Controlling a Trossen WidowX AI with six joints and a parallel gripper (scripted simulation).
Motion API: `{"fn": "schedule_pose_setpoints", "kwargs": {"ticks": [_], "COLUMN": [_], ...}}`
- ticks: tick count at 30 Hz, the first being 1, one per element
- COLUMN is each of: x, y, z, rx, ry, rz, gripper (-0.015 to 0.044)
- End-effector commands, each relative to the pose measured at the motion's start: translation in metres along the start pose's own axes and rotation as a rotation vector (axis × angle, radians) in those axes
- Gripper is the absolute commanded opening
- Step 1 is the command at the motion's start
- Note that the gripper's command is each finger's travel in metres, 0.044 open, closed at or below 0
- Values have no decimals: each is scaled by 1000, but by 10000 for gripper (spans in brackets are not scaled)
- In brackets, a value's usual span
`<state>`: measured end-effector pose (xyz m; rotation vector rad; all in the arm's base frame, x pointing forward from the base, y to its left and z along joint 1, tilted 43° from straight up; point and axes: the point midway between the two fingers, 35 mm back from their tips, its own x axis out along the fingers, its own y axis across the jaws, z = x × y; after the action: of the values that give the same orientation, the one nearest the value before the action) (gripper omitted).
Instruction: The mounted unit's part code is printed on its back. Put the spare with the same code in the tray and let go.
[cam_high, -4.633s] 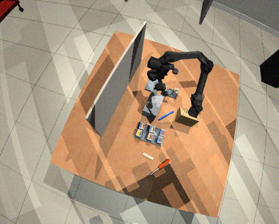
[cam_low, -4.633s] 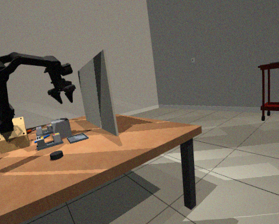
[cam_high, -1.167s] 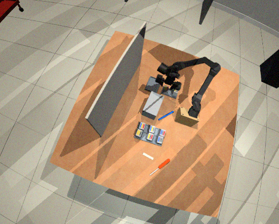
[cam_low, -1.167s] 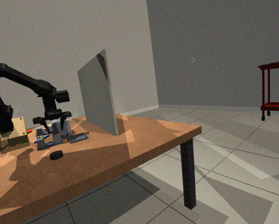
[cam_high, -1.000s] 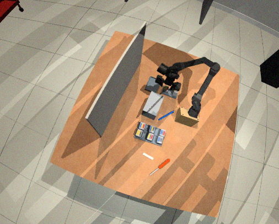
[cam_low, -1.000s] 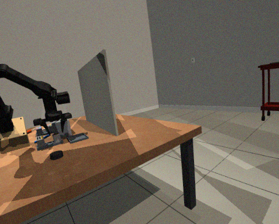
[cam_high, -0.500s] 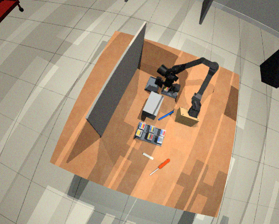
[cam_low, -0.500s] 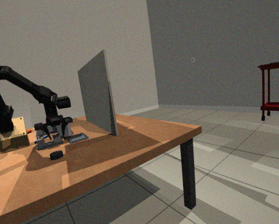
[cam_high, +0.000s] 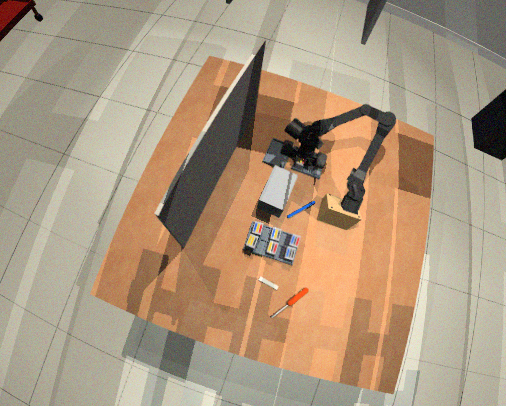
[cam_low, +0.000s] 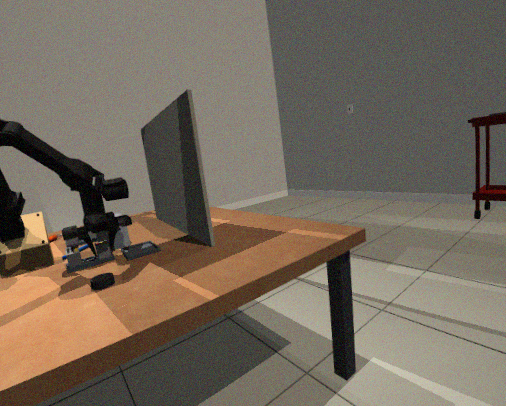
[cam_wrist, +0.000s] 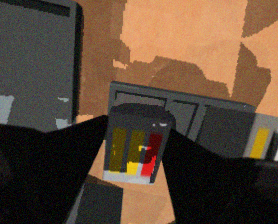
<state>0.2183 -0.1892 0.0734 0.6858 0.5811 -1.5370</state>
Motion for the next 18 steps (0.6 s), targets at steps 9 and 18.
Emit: {"fn": "schedule_pose_setpoints", "kwargs": {"ticks": [9, 18], "x": [0, 0], "y": [0, 0], "z": [0, 0], "rx": [1, 1], "ry": [0, 0], "rz": [1, 1], "gripper": [63, 0]}}
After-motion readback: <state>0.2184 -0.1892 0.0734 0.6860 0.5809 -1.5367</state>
